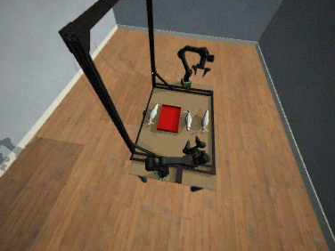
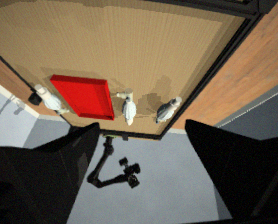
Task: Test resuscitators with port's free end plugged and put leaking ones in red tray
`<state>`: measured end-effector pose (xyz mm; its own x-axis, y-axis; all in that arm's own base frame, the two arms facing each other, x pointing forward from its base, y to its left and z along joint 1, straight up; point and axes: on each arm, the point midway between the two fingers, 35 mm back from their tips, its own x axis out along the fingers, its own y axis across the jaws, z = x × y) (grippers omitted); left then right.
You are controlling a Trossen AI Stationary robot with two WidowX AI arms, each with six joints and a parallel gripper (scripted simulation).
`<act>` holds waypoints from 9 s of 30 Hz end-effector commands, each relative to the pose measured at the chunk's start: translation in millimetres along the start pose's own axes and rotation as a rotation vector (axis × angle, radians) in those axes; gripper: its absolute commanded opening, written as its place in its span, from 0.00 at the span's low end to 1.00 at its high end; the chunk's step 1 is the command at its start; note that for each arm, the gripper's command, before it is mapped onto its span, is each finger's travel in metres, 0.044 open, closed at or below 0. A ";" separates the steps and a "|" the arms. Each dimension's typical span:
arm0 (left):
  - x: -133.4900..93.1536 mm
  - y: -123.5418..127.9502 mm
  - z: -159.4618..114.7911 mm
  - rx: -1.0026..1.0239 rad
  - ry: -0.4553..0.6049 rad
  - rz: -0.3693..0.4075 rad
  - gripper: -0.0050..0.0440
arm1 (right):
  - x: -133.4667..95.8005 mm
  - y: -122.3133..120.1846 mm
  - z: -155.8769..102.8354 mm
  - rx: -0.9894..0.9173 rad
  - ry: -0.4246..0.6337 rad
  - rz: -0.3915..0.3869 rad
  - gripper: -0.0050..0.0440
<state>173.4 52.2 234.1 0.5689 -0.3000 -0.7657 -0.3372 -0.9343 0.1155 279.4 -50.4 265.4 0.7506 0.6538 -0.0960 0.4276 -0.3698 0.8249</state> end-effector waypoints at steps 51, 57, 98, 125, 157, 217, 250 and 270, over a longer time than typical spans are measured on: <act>194.3 100.8 -76.4 2.381 -0.178 0.225 1.00 | 188.8 -166.6 -103.4 -1.930 0.347 -0.980 1.00; 224.0 164.3 -79.5 2.852 -0.123 0.205 1.00 | 185.8 -165.3 -99.2 -1.853 0.324 -0.959 1.00; 240.2 224.7 -71.9 3.233 -0.059 0.146 1.00 | 271.8 -35.2 107.1 -1.850 0.242 -1.000 0.94; 278.3 194.0 -121.6 3.261 -0.052 0.204 1.00 | 242.1 -2.6 234.3 -1.845 0.179 -1.012 0.94; 386.7 -7.9 -202.6 3.319 0.004 0.249 1.00 | 242.7 -1.8 233.5 -1.848 0.179 -1.010 0.94; 375.0 -119.6 -232.8 3.380 0.064 0.156 1.00 | 250.6 -2.4 235.0 -1.865 0.194 -0.995 0.94; 374.1 -119.3 -232.8 3.379 0.068 0.155 1.00 | 249.7 -1.8 235.3 -1.861 0.190 -0.997 0.94; 420.0 -126.2 -194.9 3.358 0.080 0.216 1.00 | 254.9 -43.6 262.6 -1.861 0.192 -0.997 0.94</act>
<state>601.0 6.9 26.3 0.4584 -0.3018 -0.8359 0.5275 0.8494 -0.0174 585.8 -40.6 64.0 0.5492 0.2559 -0.7956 -0.4189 0.9080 0.0028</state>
